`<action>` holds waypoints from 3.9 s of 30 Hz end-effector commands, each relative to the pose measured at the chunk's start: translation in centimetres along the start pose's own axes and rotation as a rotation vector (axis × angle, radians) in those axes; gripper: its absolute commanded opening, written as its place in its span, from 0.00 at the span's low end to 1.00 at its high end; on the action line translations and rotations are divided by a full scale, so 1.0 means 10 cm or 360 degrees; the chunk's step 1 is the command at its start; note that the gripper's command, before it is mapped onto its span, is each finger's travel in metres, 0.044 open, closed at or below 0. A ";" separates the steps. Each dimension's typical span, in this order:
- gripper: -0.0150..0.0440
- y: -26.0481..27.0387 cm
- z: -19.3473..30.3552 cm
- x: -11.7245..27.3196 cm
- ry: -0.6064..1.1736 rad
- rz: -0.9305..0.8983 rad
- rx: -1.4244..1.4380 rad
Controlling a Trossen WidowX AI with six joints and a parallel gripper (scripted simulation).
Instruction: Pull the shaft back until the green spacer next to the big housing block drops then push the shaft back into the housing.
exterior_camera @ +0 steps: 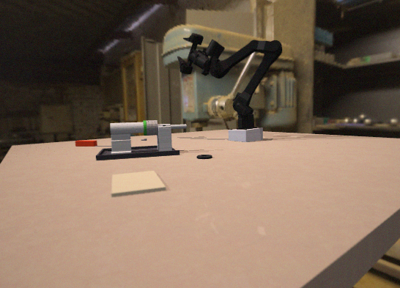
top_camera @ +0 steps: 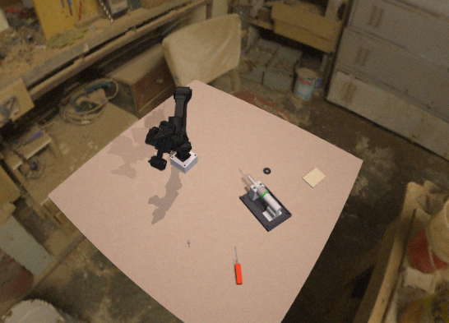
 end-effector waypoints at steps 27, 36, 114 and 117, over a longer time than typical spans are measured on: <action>1.00 -1.19 1.80 1.24 0.1449 0.0098 0.2495; 1.00 -1.29 2.11 1.78 0.1867 -0.0383 0.3163; 1.00 -1.18 2.28 4.00 0.1017 -0.4958 0.4279; 1.00 -1.18 2.28 4.00 0.1017 -0.4958 0.4279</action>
Point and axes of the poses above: the point midway between the two fingers, 35 mm back from their tips, its own x axis back along the fingers, its own y axis across the jaws, z = x × y, the point moved 3 cm from there along x, back along the fingers, and after that the axes turned 14 degrees about -x, right-handed, at the moved point
